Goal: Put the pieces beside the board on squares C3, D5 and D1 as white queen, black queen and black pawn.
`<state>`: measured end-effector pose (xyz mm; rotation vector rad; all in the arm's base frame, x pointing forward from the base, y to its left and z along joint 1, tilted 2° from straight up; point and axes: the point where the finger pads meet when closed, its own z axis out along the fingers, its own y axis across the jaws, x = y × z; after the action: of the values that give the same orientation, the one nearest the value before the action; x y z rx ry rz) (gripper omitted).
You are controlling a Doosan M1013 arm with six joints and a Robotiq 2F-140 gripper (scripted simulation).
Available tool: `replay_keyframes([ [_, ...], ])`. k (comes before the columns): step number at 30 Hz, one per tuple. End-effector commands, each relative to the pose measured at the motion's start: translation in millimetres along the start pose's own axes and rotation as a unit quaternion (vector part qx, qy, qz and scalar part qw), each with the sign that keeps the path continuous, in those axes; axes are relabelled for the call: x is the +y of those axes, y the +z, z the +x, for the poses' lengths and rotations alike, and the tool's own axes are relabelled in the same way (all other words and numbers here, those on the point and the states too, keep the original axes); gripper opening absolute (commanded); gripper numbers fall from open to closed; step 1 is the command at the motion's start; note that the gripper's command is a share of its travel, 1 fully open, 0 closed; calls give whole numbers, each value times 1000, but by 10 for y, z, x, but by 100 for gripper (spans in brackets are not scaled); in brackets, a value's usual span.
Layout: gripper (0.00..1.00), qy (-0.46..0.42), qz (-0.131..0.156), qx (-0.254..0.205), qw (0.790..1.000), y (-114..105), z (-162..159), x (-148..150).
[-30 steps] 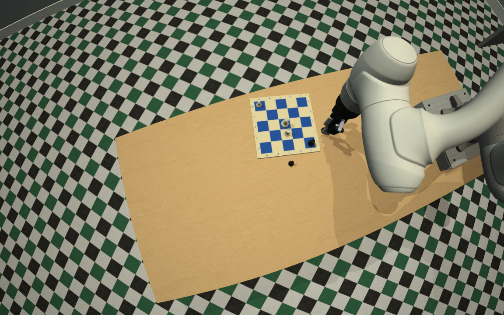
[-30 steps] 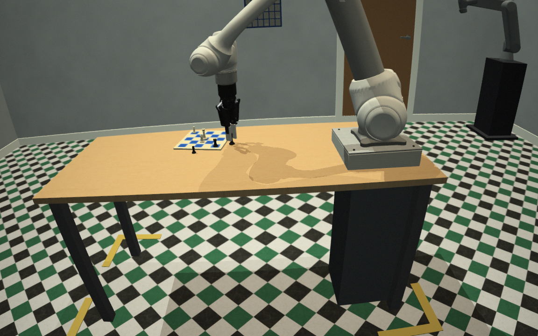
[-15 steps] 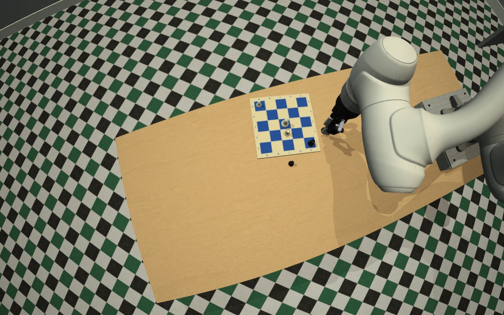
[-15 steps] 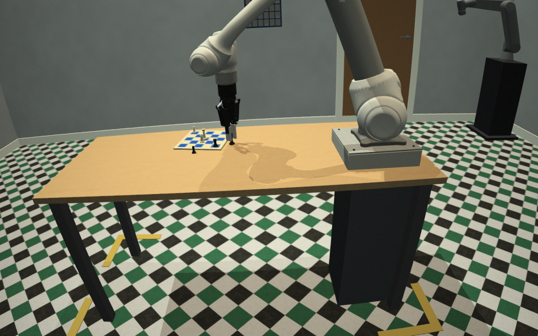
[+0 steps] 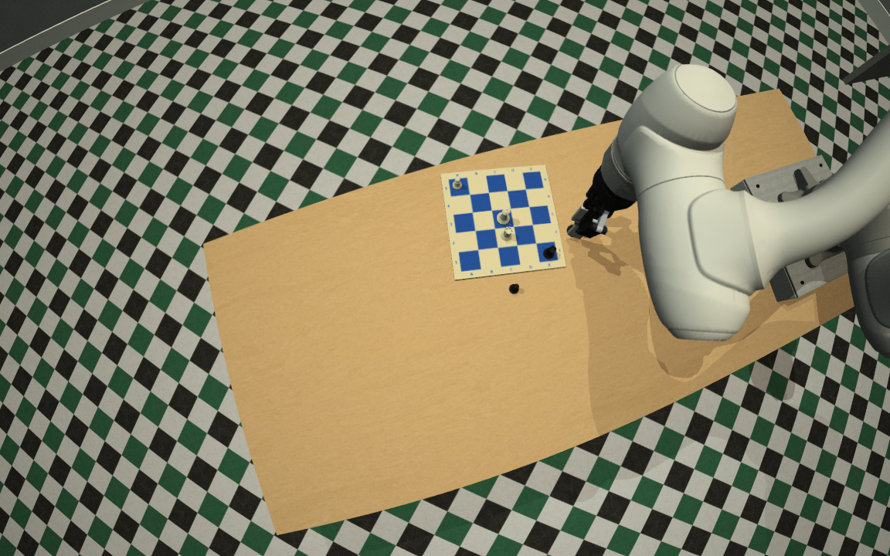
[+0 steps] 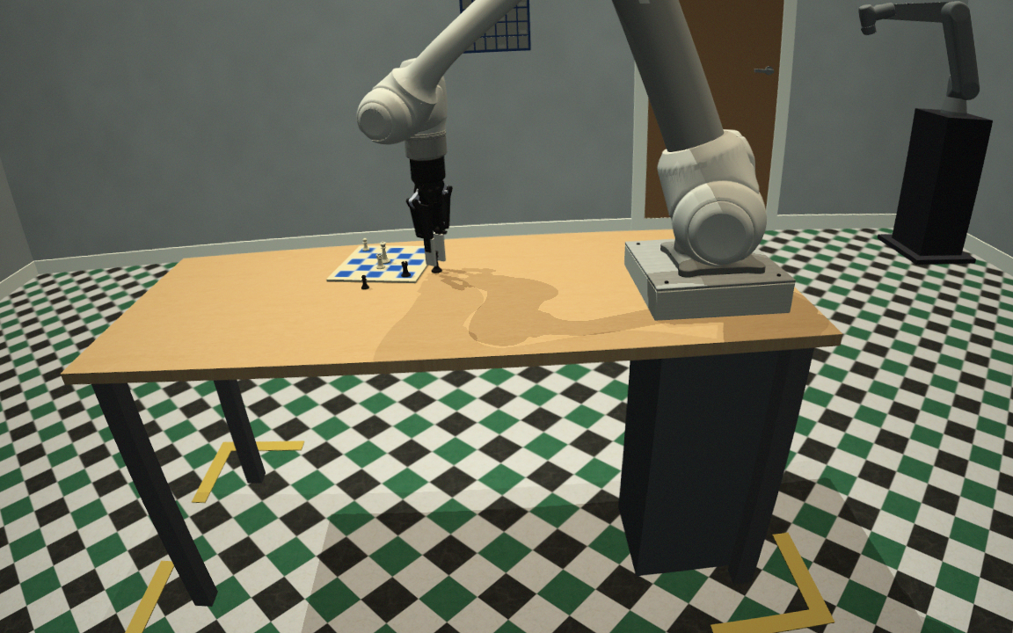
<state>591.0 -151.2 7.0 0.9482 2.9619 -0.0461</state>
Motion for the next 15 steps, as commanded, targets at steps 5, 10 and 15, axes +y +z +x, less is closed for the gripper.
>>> replay_keyframes([
  [5, 0, 0, 0, 0, 1000, -1, 0, 0],
  [10, 0, 0, 0, 0, 1000, -1, 0, 0],
  [15, 0, 0, 0, 0, 1000, -1, 0, 0],
])
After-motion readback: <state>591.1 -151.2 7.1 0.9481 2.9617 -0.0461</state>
